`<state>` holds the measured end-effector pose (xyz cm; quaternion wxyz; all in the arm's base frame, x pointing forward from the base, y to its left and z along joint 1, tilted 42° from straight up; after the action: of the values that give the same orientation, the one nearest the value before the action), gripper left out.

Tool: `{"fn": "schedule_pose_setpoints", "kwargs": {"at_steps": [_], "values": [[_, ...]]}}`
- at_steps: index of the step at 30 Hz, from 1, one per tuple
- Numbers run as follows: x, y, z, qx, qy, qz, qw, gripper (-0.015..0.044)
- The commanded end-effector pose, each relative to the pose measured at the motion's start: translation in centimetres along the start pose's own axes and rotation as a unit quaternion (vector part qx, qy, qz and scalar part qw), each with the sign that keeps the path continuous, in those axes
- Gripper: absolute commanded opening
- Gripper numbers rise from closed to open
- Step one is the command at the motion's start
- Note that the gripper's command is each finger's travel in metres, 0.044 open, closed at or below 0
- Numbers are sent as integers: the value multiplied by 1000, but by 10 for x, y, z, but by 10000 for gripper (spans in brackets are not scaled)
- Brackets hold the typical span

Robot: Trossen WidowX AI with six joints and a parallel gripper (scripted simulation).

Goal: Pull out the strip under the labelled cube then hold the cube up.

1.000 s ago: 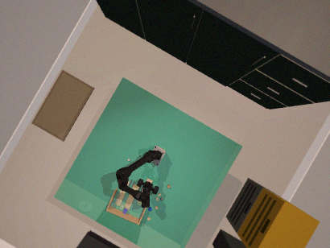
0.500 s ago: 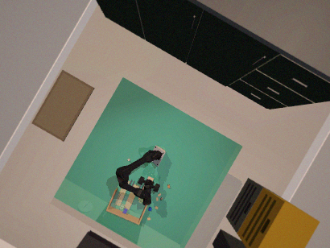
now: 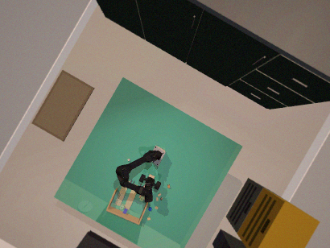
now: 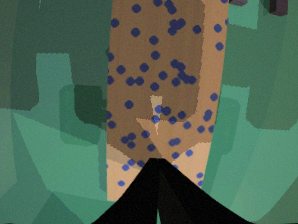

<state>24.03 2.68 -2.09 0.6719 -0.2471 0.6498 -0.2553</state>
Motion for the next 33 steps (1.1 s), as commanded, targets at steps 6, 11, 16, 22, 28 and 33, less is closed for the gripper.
{"fn": "schedule_pose_setpoints", "kwargs": {"at_steps": [6, 11, 16, 22, 28, 33], "values": [[5, -1, -20, -3, 15, -1, 1000, 0], [5, -2, -28, -3, 15, -1, 1000, 0], [5, -2, -34, -3, 16, -1, 1000, 0], [5, -2, -35, -3, 16, -1, 1000, 0], [5, -2, -35, -3, 16, -1, 1000, 0], [5, -2, -35, -3, 16, -1, 1000, 0]]}}
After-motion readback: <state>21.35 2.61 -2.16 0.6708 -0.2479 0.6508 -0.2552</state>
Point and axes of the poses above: the point midway between the two fingers, 35 mm back from their tips, its own x axis out along the fingers, its own y axis across the jaws, z = x × y, the point moved 4 cm from there along -x, back along the fingers, and after that the axes turned 2 degrees about x, right-handed, at the moved point
